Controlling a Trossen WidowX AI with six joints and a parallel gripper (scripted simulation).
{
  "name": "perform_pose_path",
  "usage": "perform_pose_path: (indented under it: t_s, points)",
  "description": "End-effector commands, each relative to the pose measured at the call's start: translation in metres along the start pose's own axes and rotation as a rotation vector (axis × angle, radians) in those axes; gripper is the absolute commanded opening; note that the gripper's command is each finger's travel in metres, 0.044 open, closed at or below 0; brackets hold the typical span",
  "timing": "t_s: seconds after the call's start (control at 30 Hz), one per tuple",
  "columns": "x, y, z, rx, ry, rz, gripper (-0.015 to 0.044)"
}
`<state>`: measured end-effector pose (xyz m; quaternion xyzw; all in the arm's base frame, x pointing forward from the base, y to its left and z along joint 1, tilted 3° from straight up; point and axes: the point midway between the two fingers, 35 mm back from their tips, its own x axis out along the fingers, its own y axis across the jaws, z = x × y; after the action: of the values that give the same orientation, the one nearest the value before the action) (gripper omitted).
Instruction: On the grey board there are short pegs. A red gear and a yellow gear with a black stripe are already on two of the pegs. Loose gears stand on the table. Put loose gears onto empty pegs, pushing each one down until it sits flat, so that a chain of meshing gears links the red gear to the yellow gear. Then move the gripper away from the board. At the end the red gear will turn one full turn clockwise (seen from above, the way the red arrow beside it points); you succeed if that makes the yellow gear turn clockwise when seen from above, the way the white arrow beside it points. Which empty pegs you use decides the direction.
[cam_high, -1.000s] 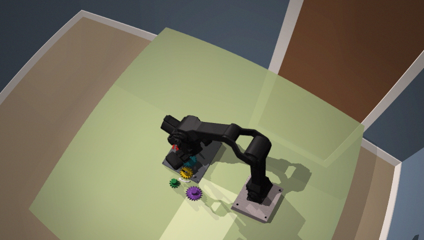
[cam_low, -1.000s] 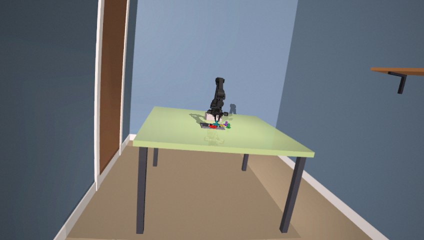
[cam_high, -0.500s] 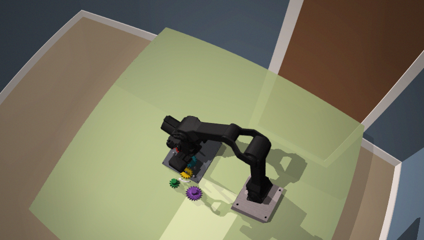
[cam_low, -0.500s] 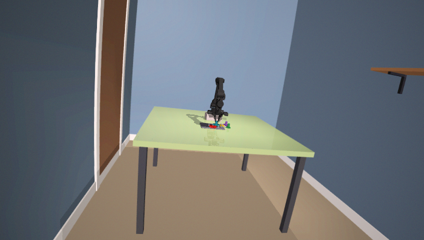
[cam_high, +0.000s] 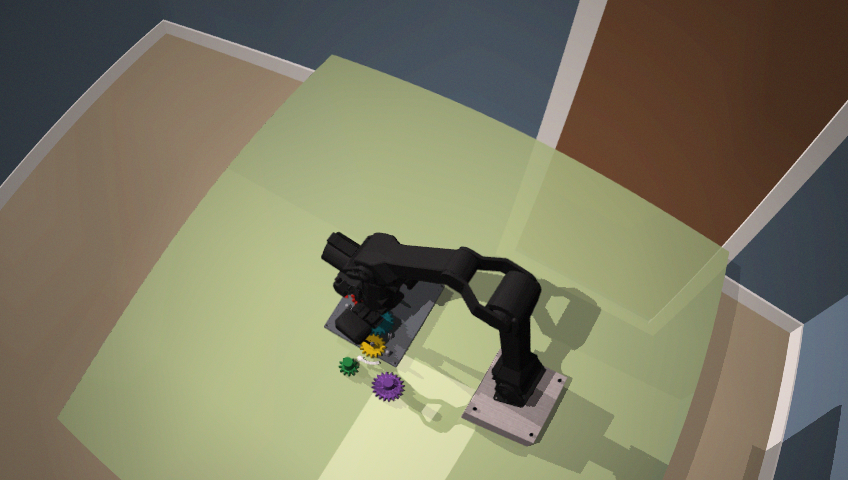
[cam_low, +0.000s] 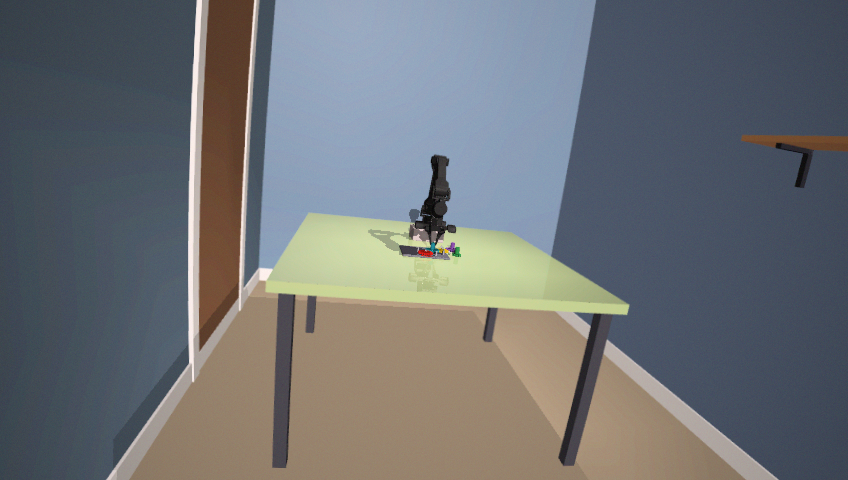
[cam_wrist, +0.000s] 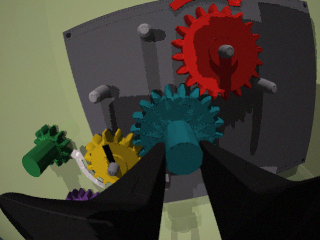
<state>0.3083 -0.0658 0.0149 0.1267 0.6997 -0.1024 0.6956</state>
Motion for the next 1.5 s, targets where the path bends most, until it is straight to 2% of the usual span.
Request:
perform_pose_path:
  t_s: [0.0, 0.3, 0.47, 0.5, 0.67, 0.87, 0.97, 1.0, 1.13, 1.33, 1.47]
  points:
    - [0.001, 0.0, 0.0, 0.081, -0.002, 0.0, 0.0]
    - [0.002, -0.001, 0.0, 0.196, -0.002, 0.0, 0.0]
    - [0.001, -0.001, 0.0, 0.144, -0.002, 0.0, 0.0131]
    - [0.0, -0.001, 0.0, 0.124, -0.002, 0.0, 0.014]
    - [-0.01, 0.0, 0.0, 0.07, -0.002, -0.001, 0.014]
    - [-0.046, 0.0, 0.0, 0.042, -0.002, -0.001, 0.014]
    - [-0.047, 0.0, 0.0, 0.041, -0.002, -0.001, 0.014]
    - [-0.043, 0.0, 0.002, 0.054, -0.009, 0.002, 0.0166]
    - [-0.088, 0.0, -0.003, 0.054, -0.009, 0.001, 0.0271]
    - [-0.09, 0.0, -0.003, 0.054, -0.009, 0.001, 0.0429]
    - [-0.09, 0.0, -0.003, 0.054, -0.009, 0.001, 0.044]
